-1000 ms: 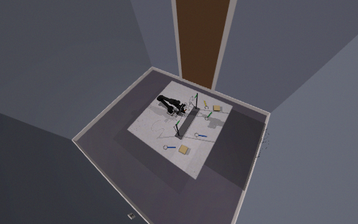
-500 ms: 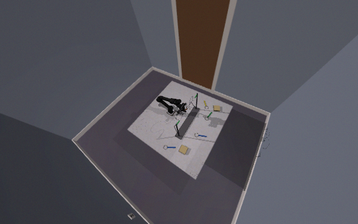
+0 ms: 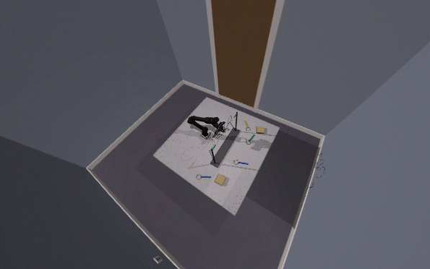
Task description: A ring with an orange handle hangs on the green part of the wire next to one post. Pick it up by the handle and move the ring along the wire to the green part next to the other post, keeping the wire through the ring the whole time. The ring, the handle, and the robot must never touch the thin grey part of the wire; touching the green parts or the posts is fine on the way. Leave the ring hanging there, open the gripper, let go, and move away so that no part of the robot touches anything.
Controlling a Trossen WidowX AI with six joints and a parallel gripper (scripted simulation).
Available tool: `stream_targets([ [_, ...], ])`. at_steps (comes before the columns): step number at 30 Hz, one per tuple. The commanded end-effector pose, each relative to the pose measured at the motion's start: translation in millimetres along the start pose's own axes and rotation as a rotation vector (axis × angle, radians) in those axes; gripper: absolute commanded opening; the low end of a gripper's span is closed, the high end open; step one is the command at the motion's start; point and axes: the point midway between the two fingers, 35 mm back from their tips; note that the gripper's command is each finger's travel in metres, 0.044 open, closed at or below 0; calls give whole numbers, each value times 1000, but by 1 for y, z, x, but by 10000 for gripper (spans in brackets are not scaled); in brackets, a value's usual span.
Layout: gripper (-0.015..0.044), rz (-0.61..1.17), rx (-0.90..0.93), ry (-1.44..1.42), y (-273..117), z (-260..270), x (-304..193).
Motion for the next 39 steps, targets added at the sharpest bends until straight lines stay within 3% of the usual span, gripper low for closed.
stream_targets([
  [1, -150, -7, 25, 58, -2, 11, 5],
  [39, -150, 29, 443, 829, -48, 124, 77],
])
Point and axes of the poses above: the point midway between the two fingers, 35 mm back from their tips, its own y axis out along the fingers, its own z axis across the jaws, x = y × z, and after that the axes turned 6 degrees about -y, right-handed
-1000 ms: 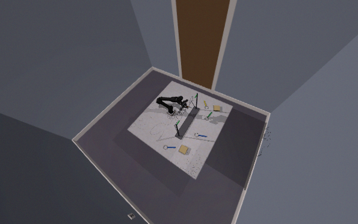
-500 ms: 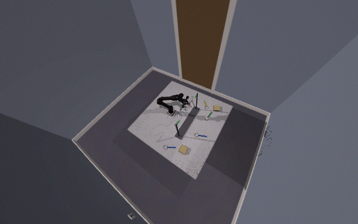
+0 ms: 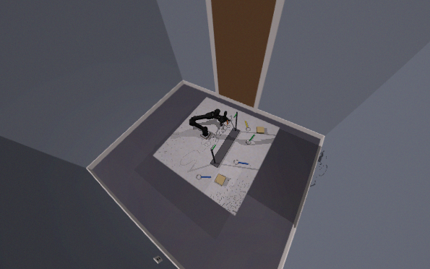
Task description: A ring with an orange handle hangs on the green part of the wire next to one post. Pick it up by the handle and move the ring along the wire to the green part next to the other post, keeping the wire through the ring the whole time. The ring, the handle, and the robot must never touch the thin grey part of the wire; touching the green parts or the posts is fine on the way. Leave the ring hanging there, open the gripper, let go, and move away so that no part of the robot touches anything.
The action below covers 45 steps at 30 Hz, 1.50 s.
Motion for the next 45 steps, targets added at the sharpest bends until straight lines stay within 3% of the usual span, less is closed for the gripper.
stream_targets([
  [1, -150, 8, 50, 75, -3, 17, 2],
  [30, -150, 41, 348, 622, -34, 104, 48],
  [45, -150, 45, 382, 684, -44, 117, 65],
])
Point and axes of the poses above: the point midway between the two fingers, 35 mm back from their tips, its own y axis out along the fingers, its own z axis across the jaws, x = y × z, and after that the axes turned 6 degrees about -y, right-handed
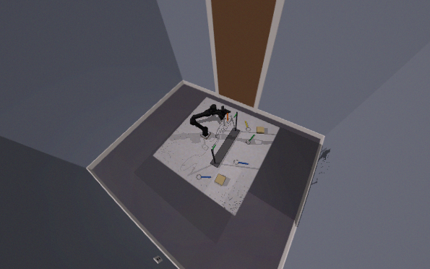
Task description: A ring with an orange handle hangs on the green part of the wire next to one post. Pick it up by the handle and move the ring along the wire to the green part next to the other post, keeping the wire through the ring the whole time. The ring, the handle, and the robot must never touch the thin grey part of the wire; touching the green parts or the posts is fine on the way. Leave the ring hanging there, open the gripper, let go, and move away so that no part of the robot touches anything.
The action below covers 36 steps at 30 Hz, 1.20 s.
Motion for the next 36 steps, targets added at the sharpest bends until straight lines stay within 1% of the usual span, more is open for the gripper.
stream_targets([
  [1, -150, 3, 1, -6, -1, 5, 0],
  [14, -150, -6, -84, -163, -1, -4, 1],
  [36, -150, -31, -300, -559, -3, -38, 9],
])
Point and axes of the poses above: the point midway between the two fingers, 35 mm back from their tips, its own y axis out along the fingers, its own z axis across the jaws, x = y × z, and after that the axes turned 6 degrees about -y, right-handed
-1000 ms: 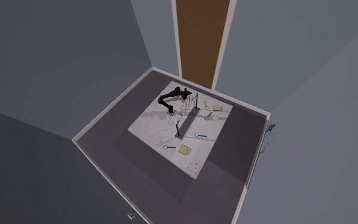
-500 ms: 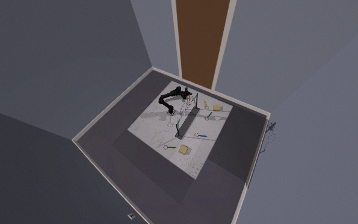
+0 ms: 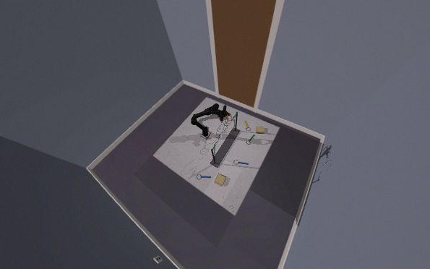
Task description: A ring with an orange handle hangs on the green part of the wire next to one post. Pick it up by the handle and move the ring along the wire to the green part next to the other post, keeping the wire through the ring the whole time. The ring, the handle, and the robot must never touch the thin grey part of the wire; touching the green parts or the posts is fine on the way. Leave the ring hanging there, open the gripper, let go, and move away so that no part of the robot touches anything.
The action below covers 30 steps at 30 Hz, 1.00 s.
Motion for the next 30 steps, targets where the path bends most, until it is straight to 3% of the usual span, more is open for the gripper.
stream_targets([
  [1, -150, -9, -30, -71, 0, -3, 1],
  [30, -150, -46, -329, -612, -3, -50, 11],
])
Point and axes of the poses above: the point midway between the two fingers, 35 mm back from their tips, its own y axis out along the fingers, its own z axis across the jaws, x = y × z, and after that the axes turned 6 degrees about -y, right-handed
